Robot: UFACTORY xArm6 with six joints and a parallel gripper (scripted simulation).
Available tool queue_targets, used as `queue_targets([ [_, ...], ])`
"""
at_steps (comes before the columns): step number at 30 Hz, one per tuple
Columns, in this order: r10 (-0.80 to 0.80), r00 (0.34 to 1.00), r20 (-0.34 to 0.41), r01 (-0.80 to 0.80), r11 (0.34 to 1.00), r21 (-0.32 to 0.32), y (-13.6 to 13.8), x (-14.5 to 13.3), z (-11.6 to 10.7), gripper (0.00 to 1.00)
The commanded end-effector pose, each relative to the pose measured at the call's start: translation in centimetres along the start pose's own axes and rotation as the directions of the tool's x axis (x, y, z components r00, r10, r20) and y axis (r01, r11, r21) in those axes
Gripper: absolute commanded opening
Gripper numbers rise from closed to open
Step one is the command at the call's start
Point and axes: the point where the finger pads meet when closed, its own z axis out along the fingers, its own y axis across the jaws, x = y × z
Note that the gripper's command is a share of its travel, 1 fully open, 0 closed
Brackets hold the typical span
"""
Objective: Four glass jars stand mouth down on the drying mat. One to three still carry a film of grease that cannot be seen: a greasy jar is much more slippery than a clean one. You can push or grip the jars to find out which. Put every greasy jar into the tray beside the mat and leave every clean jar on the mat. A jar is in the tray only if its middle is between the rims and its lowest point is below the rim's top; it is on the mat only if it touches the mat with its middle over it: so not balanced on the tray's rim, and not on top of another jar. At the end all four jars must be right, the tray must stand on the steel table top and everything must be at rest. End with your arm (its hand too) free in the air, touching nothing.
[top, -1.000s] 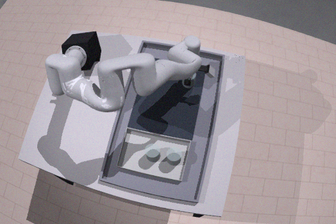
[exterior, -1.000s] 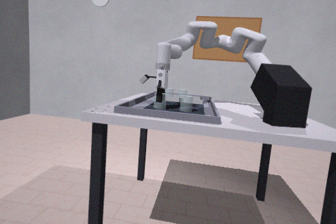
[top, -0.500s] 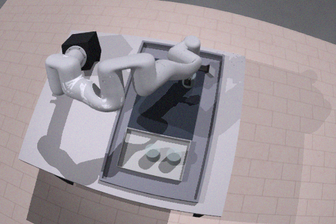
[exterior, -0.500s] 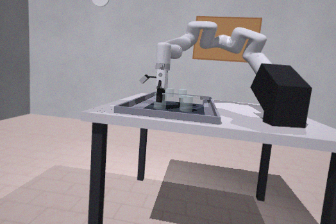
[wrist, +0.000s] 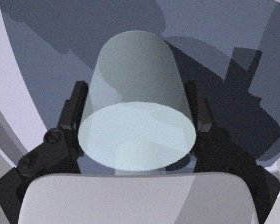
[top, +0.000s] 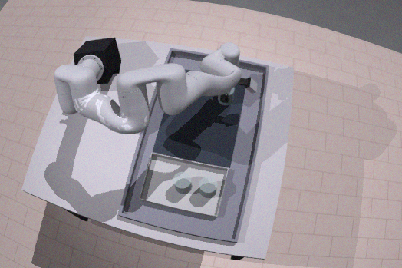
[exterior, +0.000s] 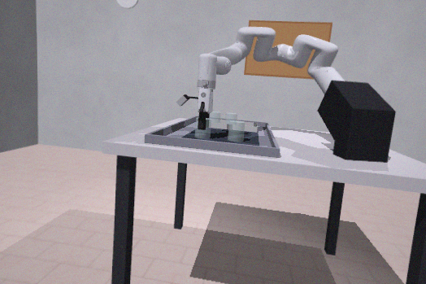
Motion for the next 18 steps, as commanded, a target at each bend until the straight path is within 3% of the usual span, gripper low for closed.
queue_targets([
  [1, 0.001, 1.0, -0.003, -0.001, 1.0, 0.001, -0.02, 0.13, -0.16, 0.68],
  [13, 0.001, 1.0, -0.003, -0.001, 1.0, 0.001, -0.02, 0.13, -0.16, 0.68],
  [14, 0.001, 1.0, -0.003, -0.001, 1.0, 0.001, -0.02, 0.13, -0.16, 0.0],
  [18, 0.001, 1.0, -0.003, -0.001, 1.0, 0.001, -0.02, 0.13, -0.16, 0.0],
])
